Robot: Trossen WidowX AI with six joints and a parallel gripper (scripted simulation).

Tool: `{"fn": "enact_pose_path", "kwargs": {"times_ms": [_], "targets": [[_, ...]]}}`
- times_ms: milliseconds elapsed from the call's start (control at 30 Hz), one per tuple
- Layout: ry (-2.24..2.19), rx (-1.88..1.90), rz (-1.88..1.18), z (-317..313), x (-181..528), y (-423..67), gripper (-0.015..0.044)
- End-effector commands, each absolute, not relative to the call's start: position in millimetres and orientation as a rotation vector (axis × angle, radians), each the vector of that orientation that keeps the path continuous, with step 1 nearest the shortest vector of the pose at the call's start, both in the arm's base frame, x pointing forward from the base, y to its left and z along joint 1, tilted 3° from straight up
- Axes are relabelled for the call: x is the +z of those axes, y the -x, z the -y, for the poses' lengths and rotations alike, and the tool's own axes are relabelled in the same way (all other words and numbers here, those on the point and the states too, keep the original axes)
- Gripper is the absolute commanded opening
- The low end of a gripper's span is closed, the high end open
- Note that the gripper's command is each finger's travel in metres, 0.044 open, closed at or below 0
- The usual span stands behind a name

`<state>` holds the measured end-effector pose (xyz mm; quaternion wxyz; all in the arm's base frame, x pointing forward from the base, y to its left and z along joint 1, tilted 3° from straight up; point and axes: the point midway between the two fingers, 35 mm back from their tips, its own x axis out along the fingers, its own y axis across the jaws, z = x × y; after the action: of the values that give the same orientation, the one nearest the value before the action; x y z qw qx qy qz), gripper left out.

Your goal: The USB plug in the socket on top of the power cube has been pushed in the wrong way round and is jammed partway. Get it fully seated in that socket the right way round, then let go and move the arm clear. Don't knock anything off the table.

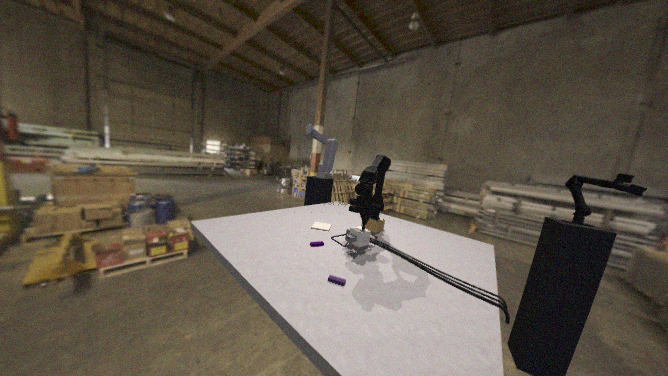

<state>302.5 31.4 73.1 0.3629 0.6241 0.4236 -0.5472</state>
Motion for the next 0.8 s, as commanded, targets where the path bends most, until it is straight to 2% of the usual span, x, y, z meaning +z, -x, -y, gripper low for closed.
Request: {"fn": "enact_pose_path", "kwargs": {"times_ms": [0, 767], "targets": [[-1.613, -1.411, -1.094, -32.3, 71.9, -302.3, 0.0], [-1.613, -1.411, -1.094, -32.5, 69.2, -302.3, 0.0]]}}
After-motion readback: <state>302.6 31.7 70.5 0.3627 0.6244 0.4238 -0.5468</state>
